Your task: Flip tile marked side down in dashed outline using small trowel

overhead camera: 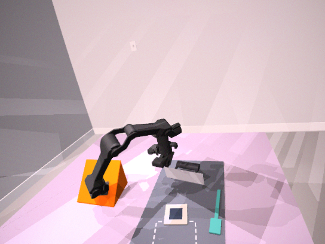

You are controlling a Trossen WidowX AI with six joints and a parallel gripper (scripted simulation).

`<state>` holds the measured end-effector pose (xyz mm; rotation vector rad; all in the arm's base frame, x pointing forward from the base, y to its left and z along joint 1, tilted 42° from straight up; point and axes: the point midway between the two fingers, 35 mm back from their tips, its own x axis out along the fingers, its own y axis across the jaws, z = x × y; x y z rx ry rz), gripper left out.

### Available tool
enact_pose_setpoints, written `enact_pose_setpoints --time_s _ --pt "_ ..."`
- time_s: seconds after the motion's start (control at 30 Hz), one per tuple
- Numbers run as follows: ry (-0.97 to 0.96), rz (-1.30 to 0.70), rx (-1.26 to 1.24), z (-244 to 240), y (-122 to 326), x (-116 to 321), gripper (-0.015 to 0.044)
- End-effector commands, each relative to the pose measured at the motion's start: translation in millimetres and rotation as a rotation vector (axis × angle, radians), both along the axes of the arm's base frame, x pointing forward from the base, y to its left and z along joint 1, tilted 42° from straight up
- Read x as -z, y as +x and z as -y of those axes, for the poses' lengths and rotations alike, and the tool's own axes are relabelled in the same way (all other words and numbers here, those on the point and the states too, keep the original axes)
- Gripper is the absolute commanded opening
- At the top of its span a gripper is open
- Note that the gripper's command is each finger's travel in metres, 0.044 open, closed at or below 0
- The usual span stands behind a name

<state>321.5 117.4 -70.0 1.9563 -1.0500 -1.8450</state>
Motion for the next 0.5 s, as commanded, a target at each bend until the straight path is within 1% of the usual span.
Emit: enact_pose_setpoints --time_s 0.0,0.47 --pt "-0.005 -0.004 0.001 7 -1 -3 0.0100" --pt "-0.006 -0.005 0.001 23 -8 -16 0.0100"
